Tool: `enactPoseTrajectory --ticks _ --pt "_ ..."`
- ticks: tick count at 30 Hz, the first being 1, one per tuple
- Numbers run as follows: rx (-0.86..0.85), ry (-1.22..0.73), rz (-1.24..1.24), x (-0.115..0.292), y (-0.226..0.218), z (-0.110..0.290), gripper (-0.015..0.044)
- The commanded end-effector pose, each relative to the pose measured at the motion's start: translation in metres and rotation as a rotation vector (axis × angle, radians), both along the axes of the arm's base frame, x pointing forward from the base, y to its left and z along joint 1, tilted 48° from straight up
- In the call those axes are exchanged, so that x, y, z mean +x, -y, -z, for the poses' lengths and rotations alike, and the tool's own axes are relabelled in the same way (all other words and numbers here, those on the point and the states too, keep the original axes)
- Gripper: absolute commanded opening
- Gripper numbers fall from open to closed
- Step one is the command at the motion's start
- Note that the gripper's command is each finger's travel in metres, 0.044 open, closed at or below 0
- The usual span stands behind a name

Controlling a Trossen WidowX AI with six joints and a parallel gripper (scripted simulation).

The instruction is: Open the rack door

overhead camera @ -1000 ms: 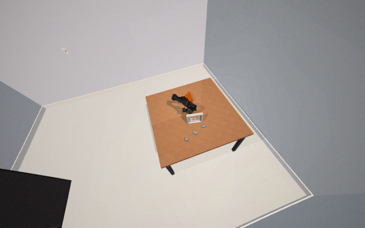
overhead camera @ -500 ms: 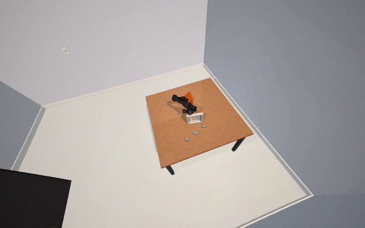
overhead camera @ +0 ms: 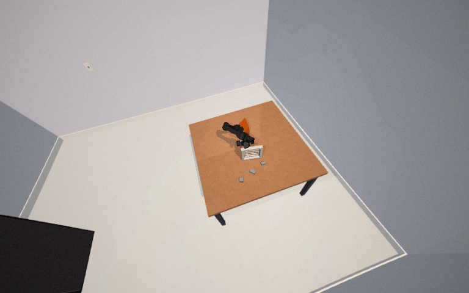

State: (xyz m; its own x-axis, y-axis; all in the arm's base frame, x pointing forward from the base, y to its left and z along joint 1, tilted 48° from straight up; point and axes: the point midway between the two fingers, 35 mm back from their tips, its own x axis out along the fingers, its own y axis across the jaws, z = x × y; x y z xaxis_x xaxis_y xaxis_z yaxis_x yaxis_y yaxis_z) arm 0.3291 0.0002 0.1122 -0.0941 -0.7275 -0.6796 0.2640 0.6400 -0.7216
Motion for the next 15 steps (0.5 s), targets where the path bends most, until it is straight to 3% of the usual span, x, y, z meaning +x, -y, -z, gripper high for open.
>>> enactPoseTrajectory --ticks 1,4,15 --pt "-0.004 -0.011 -0.001 -0.0012 0.001 0.0013 0.0014" --pt "-0.007 0.013 0.021 -0.0012 0.001 0.0013 0.0014" --pt "-0.059 0.401 0.382 -0.0012 0.001 0.0013 0.0014"
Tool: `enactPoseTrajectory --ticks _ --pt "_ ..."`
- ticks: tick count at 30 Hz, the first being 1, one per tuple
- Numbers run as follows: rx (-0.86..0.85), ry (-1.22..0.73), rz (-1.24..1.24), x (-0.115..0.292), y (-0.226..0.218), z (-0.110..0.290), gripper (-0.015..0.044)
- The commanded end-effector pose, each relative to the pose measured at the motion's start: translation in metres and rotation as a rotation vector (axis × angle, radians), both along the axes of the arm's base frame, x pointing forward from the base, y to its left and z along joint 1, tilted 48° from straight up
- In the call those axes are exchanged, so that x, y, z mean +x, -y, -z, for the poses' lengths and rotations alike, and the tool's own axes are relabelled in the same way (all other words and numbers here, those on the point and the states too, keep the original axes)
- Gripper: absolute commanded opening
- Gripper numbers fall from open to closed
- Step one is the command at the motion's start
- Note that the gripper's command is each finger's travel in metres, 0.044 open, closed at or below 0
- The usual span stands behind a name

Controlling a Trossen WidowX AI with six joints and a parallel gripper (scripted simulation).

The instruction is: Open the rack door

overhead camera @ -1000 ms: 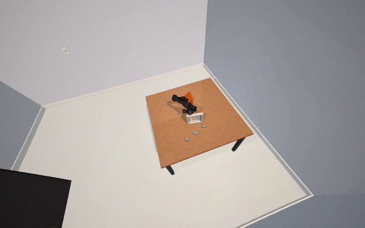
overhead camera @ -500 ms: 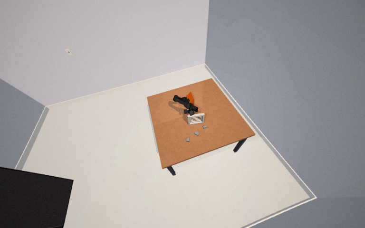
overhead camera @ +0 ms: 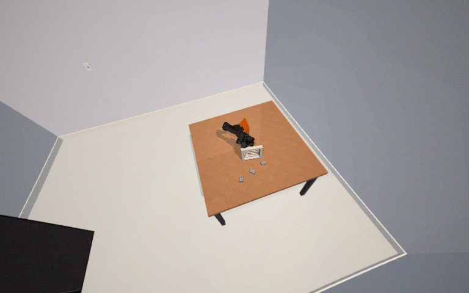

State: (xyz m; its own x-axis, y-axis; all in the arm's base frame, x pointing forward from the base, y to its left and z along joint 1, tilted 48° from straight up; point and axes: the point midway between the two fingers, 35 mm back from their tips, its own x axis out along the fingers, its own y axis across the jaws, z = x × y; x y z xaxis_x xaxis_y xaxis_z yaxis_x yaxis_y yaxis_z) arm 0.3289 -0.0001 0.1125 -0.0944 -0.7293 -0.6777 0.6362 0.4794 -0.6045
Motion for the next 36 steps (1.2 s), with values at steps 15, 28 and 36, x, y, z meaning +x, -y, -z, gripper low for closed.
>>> enactPoseTrajectory --ticks 15,28,36 --pt "-0.087 0.631 0.594 -0.0011 0.0007 0.0018 0.0014" --pt "-0.146 1.075 1.004 -0.0011 0.0007 0.0017 0.0014" --pt "-0.147 1.081 1.009 -0.0011 0.0007 0.0017 0.0014"
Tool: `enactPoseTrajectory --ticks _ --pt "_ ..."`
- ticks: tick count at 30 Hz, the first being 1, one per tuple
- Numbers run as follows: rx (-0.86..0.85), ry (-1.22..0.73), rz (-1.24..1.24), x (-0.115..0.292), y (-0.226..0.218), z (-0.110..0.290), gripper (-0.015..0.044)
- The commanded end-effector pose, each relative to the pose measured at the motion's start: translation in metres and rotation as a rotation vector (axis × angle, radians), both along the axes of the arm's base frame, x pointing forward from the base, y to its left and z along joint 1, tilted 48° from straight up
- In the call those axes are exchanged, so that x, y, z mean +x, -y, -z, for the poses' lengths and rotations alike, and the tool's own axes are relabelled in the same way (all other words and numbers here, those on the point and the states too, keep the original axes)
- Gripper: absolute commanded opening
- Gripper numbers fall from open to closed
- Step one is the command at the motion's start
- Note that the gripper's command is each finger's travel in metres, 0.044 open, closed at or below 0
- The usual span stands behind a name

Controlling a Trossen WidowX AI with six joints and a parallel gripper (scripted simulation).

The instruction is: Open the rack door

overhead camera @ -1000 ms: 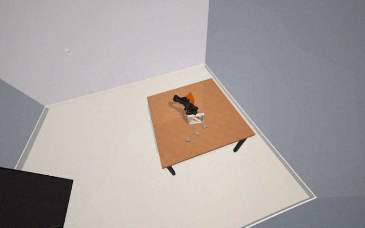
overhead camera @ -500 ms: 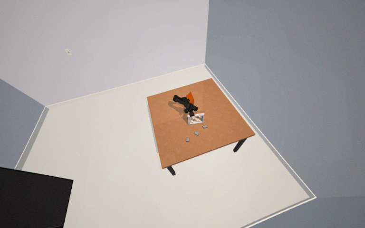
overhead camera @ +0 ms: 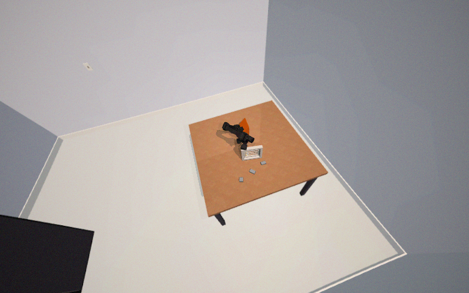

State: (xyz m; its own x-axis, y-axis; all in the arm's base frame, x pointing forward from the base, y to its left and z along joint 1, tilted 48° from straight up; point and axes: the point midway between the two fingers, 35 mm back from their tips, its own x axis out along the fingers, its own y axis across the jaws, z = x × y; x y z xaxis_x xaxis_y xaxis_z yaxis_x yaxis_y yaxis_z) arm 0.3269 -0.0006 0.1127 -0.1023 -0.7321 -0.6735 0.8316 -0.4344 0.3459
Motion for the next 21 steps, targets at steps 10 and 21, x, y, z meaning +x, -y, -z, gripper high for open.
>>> enactPoseTrajectory --ticks 10,21 --pt "0.0 0.021 0.017 0.0009 0.0002 0.0018 0.025" --pt "0.038 -0.249 -0.233 0.0009 0.0003 0.0019 0.0286"
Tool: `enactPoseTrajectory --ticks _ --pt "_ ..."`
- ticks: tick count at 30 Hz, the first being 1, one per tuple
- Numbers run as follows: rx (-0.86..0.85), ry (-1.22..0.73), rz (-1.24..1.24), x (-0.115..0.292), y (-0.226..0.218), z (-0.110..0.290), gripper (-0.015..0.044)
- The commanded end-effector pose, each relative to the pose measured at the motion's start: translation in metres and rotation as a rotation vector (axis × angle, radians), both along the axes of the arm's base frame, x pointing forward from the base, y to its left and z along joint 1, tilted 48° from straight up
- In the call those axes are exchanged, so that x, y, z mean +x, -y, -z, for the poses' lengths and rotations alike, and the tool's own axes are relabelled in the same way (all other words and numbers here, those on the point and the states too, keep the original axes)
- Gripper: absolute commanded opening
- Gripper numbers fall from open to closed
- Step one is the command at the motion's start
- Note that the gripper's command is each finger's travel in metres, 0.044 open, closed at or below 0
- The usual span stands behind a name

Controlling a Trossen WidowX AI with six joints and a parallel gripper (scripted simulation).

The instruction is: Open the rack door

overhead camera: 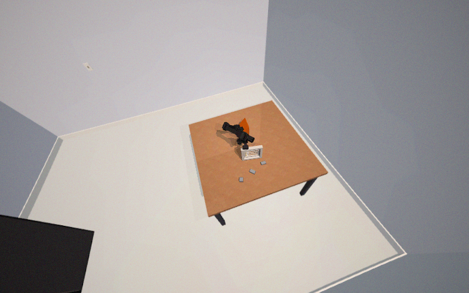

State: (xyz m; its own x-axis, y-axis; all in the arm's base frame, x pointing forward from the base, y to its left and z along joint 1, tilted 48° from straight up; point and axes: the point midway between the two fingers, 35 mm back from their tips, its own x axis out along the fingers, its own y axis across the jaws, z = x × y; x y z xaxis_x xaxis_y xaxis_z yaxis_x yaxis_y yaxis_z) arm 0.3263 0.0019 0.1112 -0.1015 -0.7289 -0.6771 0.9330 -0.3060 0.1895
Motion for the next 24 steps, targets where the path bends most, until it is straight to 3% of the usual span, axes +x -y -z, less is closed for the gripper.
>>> enactPoseTrajectory --ticks 1,24 --pt "0.015 -0.12 -0.113 0.0015 0.0028 0.0004 0.0286" --pt "0.13 -0.952 -0.884 0.0015 0.0029 0.0004 0.0286"
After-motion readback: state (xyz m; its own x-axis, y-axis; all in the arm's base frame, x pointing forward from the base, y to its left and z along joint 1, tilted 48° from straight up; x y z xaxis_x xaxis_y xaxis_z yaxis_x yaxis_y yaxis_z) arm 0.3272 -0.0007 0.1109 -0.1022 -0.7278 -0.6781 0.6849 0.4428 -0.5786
